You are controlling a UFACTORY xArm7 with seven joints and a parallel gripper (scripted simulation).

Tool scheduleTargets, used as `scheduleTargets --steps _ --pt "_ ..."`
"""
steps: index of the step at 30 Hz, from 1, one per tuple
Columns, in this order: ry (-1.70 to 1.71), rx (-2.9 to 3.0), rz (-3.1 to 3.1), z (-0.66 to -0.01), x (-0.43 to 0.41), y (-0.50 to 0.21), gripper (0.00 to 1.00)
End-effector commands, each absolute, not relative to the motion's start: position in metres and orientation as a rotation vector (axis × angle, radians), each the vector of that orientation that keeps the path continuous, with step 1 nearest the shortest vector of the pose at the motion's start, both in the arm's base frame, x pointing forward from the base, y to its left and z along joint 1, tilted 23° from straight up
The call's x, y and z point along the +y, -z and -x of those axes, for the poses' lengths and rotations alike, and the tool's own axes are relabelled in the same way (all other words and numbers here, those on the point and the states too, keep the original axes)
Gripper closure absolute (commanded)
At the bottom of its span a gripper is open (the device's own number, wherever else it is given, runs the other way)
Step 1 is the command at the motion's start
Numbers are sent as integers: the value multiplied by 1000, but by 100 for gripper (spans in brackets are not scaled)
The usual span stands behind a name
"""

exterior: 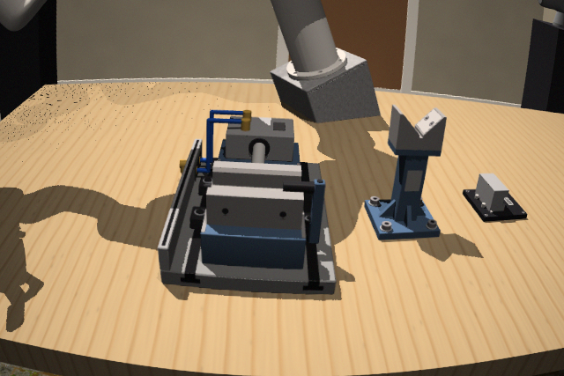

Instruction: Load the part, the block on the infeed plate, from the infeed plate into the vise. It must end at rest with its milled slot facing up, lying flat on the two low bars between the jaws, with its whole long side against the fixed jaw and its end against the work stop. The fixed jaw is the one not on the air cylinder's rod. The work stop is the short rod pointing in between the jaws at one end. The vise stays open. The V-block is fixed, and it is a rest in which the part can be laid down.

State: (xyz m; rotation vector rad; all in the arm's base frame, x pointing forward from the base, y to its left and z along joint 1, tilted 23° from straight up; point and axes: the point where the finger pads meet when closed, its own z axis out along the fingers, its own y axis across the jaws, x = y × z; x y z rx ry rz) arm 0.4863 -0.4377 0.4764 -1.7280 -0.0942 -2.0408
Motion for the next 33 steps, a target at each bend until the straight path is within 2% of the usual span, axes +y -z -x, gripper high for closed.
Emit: scheduleTargets --steps 1,6,11,33 --pt "2043 -100 1727 -486 -437 -479 0" --pt "2006 -111 1724 -494 -423 -479 0" --pt "1880 -161 1722 -516 -371 -481 0" --pt "1799 -203 1730 -529 -335 -483 0"
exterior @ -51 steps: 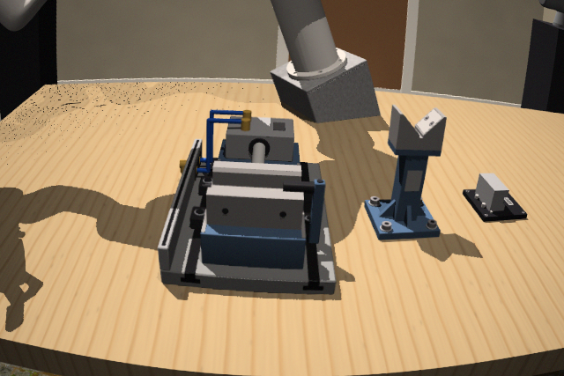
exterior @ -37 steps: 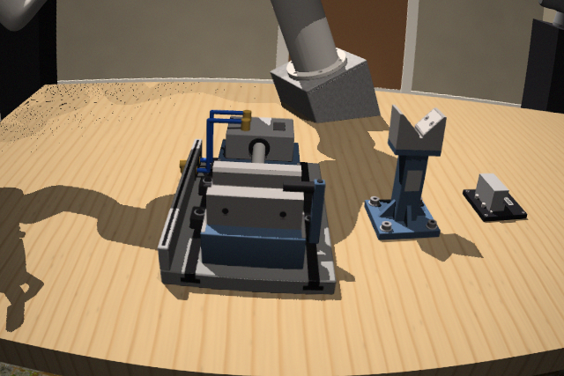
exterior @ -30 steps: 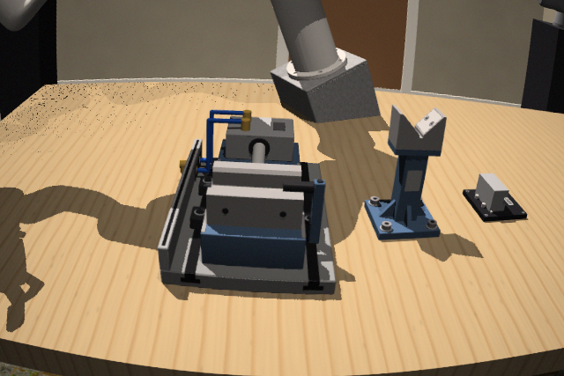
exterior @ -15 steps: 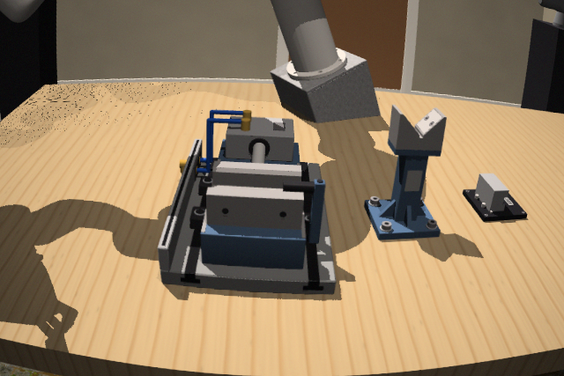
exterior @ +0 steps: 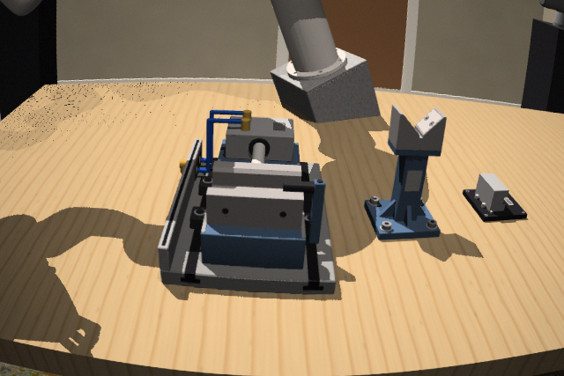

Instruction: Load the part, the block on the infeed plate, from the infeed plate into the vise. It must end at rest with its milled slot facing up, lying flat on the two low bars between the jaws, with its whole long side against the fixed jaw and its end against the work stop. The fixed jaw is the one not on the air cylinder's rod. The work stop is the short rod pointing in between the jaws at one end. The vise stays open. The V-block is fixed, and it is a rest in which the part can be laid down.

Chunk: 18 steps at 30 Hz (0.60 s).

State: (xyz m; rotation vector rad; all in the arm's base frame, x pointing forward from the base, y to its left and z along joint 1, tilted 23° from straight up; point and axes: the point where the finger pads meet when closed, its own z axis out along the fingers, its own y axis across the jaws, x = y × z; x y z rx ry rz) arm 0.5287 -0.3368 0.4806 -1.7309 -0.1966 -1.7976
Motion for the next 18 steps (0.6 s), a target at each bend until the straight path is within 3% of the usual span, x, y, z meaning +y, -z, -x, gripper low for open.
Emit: scheduleTargets --steps 1,3,13,15,18 --pt "1799 -203 1730 -529 -335 -483 0" --pt "1702 -263 1747 -541 -290 -486 0" --pt "1702 -263 1747 -541 -290 -486 0" --pt "1590 -344 1778 -552 -235 -488 0" --pt "1590 -344 1778 -552 -235 -488 0"
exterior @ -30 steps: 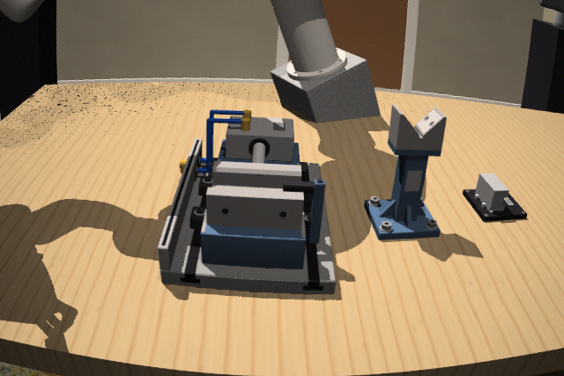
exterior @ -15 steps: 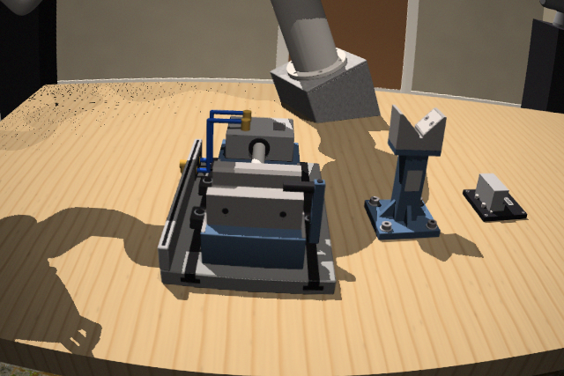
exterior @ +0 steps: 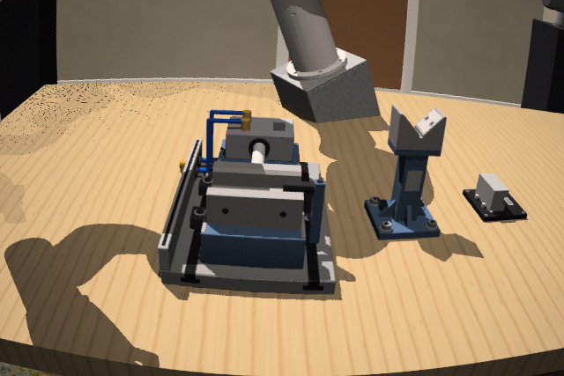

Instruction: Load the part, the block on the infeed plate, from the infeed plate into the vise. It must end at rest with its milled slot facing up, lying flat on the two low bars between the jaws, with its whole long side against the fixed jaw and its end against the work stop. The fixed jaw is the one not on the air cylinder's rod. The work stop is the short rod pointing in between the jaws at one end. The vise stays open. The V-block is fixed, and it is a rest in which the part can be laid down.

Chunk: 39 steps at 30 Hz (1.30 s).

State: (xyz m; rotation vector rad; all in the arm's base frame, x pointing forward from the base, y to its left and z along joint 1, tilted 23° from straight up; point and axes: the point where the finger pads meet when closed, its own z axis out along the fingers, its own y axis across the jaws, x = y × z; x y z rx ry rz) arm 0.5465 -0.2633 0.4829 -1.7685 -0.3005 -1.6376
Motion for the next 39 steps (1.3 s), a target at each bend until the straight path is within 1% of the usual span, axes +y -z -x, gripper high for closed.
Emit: scheduleTargets --steps 1,8,10,22,24,36,38,39 --pt "1590 -344 1778 -552 -235 -488 0" --pt "1590 -344 1778 -552 -235 -488 0" --pt "1466 -446 1826 -558 -173 -487 0" --pt "1466 -446 1826 -558 -173 -487 0" --pt "1331 -570 1891 -560 -105 -482 0" --pt "1331 -570 1891 -560 -105 -482 0" --pt "1189 -712 1973 -555 -35 -470 0" --pt "1189 -712 1973 -555 -35 -470 0"
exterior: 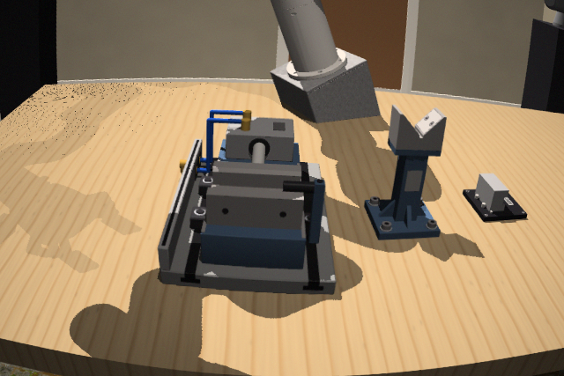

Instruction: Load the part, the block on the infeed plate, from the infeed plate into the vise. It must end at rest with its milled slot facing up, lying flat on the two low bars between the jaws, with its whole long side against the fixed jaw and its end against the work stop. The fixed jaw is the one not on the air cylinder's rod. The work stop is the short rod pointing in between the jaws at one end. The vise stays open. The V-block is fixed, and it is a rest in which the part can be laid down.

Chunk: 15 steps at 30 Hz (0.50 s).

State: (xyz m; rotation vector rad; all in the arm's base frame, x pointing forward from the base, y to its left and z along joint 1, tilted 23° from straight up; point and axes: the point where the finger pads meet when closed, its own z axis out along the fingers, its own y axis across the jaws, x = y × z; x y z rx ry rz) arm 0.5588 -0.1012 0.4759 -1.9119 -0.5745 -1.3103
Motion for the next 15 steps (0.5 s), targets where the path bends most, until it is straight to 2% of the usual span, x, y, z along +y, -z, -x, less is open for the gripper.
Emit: scheduleTargets --steps 1,12,14,15 --pt "1189 -712 1973 -555 -35 -470 0" --pt "1189 -712 1973 -555 -35 -470 0" --pt "1051 -859 2060 -545 27 -453 0" --pt "1047 -864 2063 -544 29 -452 0"
